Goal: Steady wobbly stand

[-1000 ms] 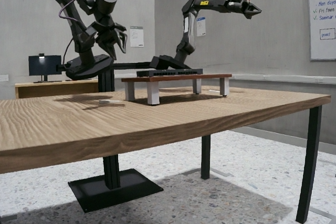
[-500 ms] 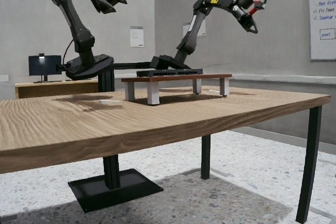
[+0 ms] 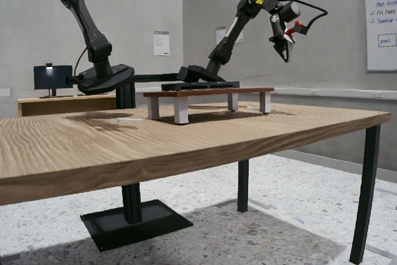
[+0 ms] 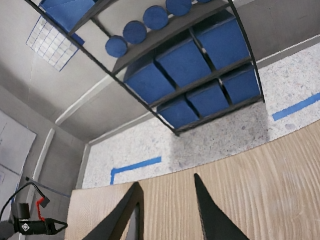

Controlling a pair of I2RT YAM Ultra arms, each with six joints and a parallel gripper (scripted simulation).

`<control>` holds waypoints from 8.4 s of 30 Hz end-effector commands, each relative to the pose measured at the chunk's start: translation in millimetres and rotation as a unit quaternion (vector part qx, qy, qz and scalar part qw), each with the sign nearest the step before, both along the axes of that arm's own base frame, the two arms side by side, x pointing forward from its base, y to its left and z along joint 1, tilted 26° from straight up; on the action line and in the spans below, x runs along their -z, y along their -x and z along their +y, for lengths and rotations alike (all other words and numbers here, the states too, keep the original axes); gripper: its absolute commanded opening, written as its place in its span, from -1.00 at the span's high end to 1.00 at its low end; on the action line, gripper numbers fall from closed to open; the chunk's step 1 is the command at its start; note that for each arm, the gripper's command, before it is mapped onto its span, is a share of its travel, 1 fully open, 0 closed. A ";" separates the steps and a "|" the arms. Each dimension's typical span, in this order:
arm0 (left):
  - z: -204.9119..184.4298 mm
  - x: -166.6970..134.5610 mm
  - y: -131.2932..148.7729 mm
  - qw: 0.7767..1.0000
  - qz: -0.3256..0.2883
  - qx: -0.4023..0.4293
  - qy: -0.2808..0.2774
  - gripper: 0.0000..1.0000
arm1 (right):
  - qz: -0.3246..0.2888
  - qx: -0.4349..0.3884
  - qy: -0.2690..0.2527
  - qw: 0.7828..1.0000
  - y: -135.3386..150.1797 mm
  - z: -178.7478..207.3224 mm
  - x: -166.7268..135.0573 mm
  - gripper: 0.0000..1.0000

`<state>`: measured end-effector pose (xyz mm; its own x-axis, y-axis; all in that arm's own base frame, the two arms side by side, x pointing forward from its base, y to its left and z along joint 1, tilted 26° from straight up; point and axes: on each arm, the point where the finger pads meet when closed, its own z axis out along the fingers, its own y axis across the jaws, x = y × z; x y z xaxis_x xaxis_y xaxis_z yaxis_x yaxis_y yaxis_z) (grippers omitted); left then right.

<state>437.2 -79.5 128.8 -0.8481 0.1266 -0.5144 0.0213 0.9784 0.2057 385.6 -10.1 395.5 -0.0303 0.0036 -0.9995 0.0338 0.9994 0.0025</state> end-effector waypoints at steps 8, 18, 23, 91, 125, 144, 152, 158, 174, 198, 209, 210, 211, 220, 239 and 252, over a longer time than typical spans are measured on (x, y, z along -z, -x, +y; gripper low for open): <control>-13.6 59.0 33.8 0.981 0.149 0.000 -0.122 1.00 | -0.061 -0.040 0.009 0.997 5.4 20.4 -47.5 0.16; -26.0 101.1 53.6 0.969 0.202 0.030 -0.136 1.00 | -0.056 -0.024 0.007 0.998 14.8 16.3 -48.8 0.16; -27.0 96.6 53.4 0.970 0.197 0.035 -0.137 1.00 | -0.054 -0.023 0.007 0.998 16.1 16.3 -48.2 0.16; -14.6 121.2 28.3 0.976 0.171 0.029 -0.132 1.00 | -0.044 -0.026 0.006 0.999 13.0 18.1 -31.2 1.00; -14.2 121.4 28.2 0.976 0.172 0.028 -0.130 1.00 | 0.278 0.012 0.071 0.958 -5.6 -75.2 222.1 1.00; -14.2 121.4 28.2 0.976 0.172 0.028 -0.130 1.00 | 0.486 -0.002 0.014 0.874 92.4 -124.5 394.4 1.00; -14.2 121.4 28.2 0.976 0.172 0.028 -0.130 1.00 | 0.562 -0.020 -0.047 0.826 151.7 -104.6 441.7 1.00; -14.2 121.4 28.2 0.976 0.172 0.028 -0.130 1.00 | 0.577 -0.025 -0.063 0.814 165.8 -99.5 450.7 1.00; -14.2 121.4 28.2 0.976 0.172 0.028 -0.130 1.00 | 0.583 -0.031 -0.070 0.809 175.9 -93.2 459.9 1.00; -14.2 121.4 28.2 0.976 0.172 0.028 -0.130 1.00 | 0.579 -0.018 -0.065 0.813 170.5 -89.3 458.6 1.00; -14.2 121.4 28.2 0.976 0.172 0.028 -0.130 1.00 | 0.591 -0.028 -0.076 0.803 178.1 -77.5 467.7 1.00; -14.2 121.4 28.2 0.976 0.172 0.028 -0.130 1.00 | 0.591 -0.028 -0.076 0.803 178.1 -77.5 467.7 1.00; -14.2 121.4 28.2 0.976 0.172 0.028 -0.130 1.00 | 0.573 -0.013 -0.059 0.817 158.0 -93.0 457.0 1.00; -14.2 121.4 28.2 0.976 0.172 0.028 -0.130 1.00 | 0.590 -0.022 -0.072 0.804 177.1 -75.3 468.9 1.00; -14.2 121.4 28.2 0.976 0.172 0.028 -0.130 1.00 | 0.571 -0.014 -0.059 0.819 159.7 -77.6 459.9 1.00; -14.2 121.4 28.2 0.976 0.172 0.028 -0.130 1.00 | 0.577 -0.016 -0.064 0.814 165.5 -68.7 465.2 1.00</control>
